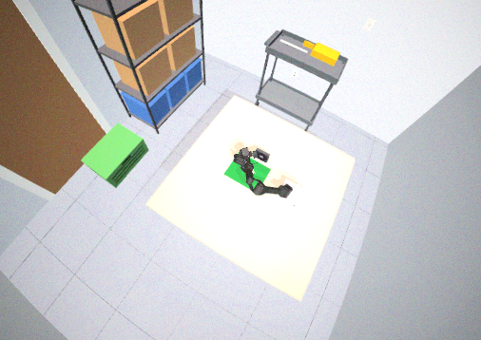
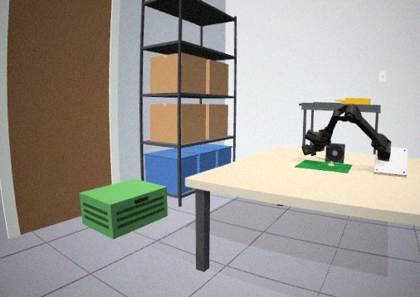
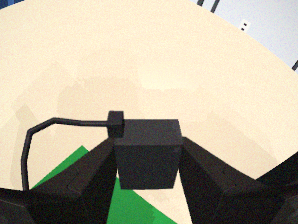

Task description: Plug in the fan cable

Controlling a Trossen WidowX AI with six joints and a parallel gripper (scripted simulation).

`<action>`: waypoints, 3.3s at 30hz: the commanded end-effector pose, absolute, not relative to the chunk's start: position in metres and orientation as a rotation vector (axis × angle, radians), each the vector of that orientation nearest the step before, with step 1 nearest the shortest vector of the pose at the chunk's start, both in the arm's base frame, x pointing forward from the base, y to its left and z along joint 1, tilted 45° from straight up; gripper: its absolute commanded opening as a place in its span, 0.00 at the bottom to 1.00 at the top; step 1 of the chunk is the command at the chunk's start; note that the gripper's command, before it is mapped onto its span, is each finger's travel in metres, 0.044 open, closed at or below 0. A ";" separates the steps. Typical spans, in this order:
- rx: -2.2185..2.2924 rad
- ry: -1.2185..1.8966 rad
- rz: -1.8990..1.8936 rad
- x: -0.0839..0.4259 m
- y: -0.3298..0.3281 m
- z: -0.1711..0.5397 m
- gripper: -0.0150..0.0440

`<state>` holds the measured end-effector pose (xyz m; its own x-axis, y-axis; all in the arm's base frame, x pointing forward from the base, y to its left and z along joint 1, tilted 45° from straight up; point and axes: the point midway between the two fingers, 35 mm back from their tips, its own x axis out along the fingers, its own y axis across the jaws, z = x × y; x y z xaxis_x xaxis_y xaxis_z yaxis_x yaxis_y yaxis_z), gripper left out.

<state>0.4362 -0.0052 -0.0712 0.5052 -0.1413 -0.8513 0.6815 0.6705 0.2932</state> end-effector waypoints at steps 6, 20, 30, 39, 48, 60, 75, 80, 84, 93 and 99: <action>0.693 0.822 -0.567 0.432 -0.003 -0.063 0.25; 0.726 0.684 -0.593 0.423 -0.001 -0.050 0.25; 0.757 0.584 -0.607 0.414 -0.001 -0.039 0.25; 0.779 0.521 -0.613 0.408 0.000 -0.031 0.25; 0.769 0.544 -0.610 0.410 -0.004 -0.031 0.25; 0.773 0.541 -0.611 0.410 -0.007 -0.028 0.25; 0.777 0.539 -0.612 0.410 0.001 -0.034 0.25; 0.778 0.539 -0.612 0.410 0.004 -0.037 0.25; 0.778 0.539 -0.613 0.409 0.007 -0.040 0.25; 0.778 0.540 -0.613 0.409 0.012 -0.045 0.25; 0.778 0.540 -0.613 0.408 0.015 -0.048 0.25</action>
